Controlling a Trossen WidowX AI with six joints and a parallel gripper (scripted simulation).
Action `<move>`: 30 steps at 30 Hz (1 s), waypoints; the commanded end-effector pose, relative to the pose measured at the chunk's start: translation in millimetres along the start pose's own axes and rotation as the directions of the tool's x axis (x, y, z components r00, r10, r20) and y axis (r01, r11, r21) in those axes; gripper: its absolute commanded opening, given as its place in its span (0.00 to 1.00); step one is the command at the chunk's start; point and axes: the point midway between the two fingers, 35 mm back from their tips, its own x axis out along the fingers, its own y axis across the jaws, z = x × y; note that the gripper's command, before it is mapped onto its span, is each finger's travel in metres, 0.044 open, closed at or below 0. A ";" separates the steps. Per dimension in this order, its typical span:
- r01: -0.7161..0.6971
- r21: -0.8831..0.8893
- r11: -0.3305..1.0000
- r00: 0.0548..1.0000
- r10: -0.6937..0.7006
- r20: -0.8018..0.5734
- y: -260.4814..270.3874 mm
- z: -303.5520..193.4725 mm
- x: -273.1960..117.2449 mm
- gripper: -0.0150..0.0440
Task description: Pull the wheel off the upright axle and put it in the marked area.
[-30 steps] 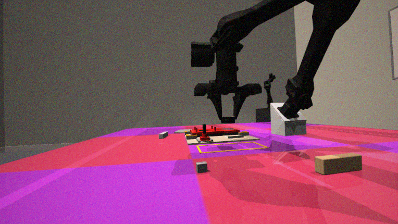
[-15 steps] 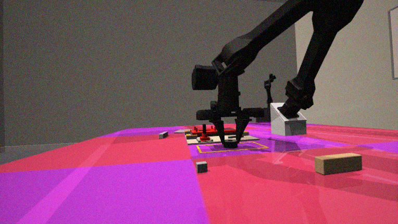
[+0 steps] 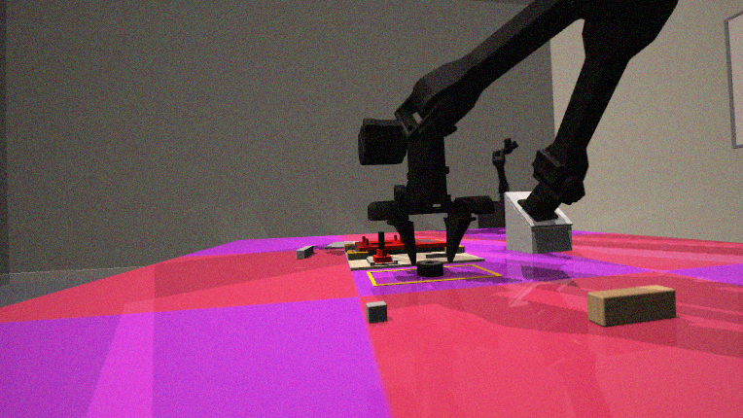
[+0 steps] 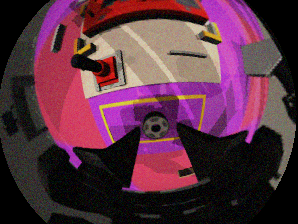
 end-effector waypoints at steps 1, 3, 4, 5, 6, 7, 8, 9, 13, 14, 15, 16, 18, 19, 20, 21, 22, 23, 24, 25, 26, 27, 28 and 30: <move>-0.018 -0.003 1.000 1.000 0.018 0.000 4.1 0.5 -27.1 0.76; -0.019 -0.001 1.000 1.000 0.019 -0.001 3.0 0.6 -45.9 0.76; -0.019 -0.001 1.000 1.000 0.019 -0.002 2.4 0.5 -51.5 0.76; -0.019 -0.001 1.000 1.000 0.019 -0.002 2.1 0.4 -53.4 0.76; -0.019 -0.001 1.000 1.000 0.019 -0.002 2.1 0.4 -53.4 0.76; -0.019 -0.001 1.000 1.000 0.019 -0.002 2.1 0.4 -53.4 0.76; -0.021 0.006 1.000 1.000 0.021 -0.003 1.7 2.7 -45.1 0.81; -0.021 0.006 1.000 1.000 0.021 -0.001 -2.4 5.7 -49.0 0.85; -0.020 0.007 1.000 1.000 0.020 0.010 -36.5 25.3 -74.9 1.00; -0.019 0.006 1.000 1.000 0.019 0.010 -46.0 29.3 -80.6 1.00; -0.018 0.006 1.000 1.000 0.018 0.009 -55.7 32.7 -85.9 1.00; -0.017 0.006 1.000 1.000 0.017 0.007 -65.5 35.7 -90.8 1.00; -0.015 0.005 1.000 1.000 0.015 0.002 -78.7 38.9 -96.6 1.00; -0.015 0.004 1.000 1.000 0.015 0.002 -80.4 39.3 -97.3 1.00; -0.015 0.004 1.000 1.000 0.015 0.002 -80.4 39.3 -97.3 1.00; -0.015 0.004 1.000 1.000 0.015 0.002 -80.4 39.3 -97.3 1.00; -0.015 0.004 1.000 1.000 0.015 0.002 -80.4 39.3 -97.3 1.00; -0.015 0.004 1.000 1.000 0.015 0.002 -80.4 39.3 -97.3 1.00; -0.015 0.004 1.000 1.000 0.015 0.002 -80.4 39.3 -97.3 1.00; -0.015 0.004 1.000 1.000 0.015 0.002 -80.4 39.3 -97.3 1.00; -0.015 0.004 1.000 1.000 0.015 0.002 -80.4 39.3 -97.3 1.00; -0.015 0.004 1.000 1.000 0.015 0.002 -80.4 39.3 -97.3 1.00; -0.015 0.004 1.000 1.000 0.015 0.002 -80.4 39.3 -97.3 1.00; -0.015 0.004 1.000 1.000 0.015 0.002 -80.4 39.3 -97.3 1.00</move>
